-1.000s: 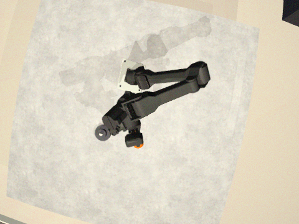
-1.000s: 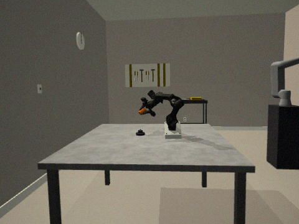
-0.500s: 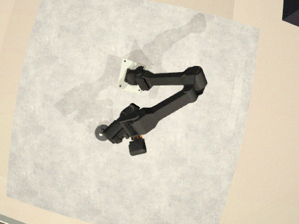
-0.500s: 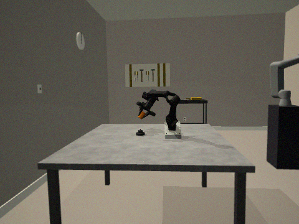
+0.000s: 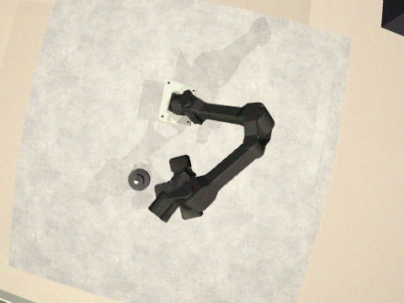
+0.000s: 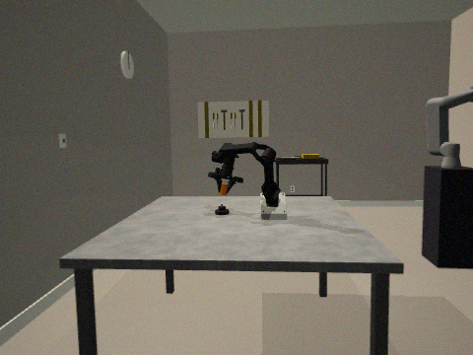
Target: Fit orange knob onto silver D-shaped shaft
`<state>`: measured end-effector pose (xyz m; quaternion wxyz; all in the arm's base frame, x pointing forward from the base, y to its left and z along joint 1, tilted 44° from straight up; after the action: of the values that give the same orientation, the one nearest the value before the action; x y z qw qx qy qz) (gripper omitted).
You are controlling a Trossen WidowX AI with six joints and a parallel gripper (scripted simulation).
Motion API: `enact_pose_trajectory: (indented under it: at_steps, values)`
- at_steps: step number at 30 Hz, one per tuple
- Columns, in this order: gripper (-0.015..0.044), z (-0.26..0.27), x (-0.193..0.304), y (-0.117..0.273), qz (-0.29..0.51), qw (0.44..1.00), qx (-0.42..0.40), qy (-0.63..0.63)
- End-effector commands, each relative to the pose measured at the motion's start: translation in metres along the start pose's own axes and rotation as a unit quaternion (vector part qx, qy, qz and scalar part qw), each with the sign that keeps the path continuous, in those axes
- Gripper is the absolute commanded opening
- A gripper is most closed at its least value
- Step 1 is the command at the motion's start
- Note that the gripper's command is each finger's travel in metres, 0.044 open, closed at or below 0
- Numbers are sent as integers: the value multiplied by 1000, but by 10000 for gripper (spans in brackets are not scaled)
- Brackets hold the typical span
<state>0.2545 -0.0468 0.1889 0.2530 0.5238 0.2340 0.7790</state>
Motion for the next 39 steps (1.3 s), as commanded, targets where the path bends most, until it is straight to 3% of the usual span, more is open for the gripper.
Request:
enact_pose_trajectory:
  at_steps: [1,5,34,39]
  values:
    - [0,10,1,-6,-10,999,43,1]
    - [0,19,3,-16,-19,995,94,1]
    - [0,6,-11,-145,-21,994,111,6]
    - [0,4,-10,-152,-20,994,112,6]
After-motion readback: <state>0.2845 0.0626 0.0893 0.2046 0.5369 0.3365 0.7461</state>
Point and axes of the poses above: the point midway between the two fingers, 35 mm back from their tips, its own y axis back along the fingers, its own z axis across the jaws, x = y × z, the point moved 8 cm from there along y, back along the fingers, and after that the axes turned 9 degrees about -y, right-handed, at the moved point
